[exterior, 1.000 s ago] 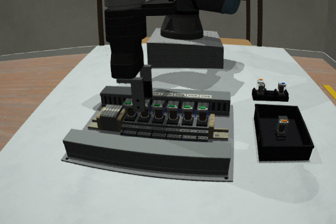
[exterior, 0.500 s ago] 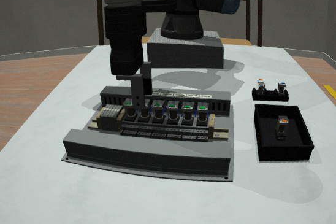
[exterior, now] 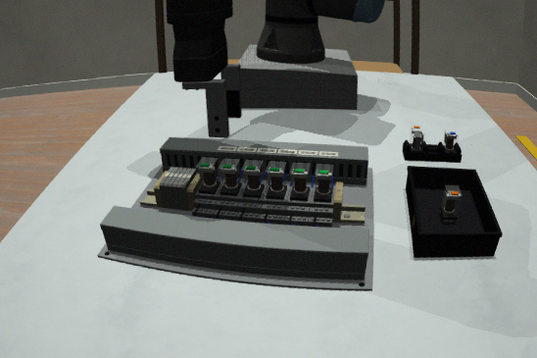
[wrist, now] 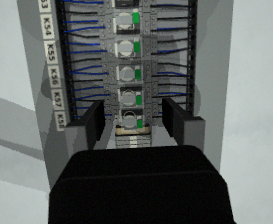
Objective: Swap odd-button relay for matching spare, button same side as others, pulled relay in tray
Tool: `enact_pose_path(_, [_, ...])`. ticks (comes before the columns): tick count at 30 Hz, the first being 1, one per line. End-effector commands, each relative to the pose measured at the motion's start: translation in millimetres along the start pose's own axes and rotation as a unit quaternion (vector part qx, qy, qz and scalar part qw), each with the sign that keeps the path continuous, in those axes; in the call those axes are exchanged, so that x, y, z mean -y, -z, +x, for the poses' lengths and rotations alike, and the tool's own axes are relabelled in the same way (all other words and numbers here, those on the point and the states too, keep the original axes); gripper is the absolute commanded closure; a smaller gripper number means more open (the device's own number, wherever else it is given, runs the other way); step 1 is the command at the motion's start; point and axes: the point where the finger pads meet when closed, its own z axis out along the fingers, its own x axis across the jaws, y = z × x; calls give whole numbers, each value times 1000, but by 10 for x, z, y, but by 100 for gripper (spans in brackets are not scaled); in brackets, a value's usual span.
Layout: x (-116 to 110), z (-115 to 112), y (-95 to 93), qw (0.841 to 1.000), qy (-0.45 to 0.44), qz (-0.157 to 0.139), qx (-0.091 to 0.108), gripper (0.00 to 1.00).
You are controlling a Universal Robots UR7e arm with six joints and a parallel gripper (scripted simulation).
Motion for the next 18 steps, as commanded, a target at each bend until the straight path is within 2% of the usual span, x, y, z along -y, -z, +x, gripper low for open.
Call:
enact_pose_path(1, [0, -3, 5, 1000, 0, 0, 1, 0])
enact_pose_path(9, [0, -3, -71, 1000, 0, 0, 1, 0])
enact_pose_path(18, [0, -3, -71, 1000, 0, 0, 1, 0])
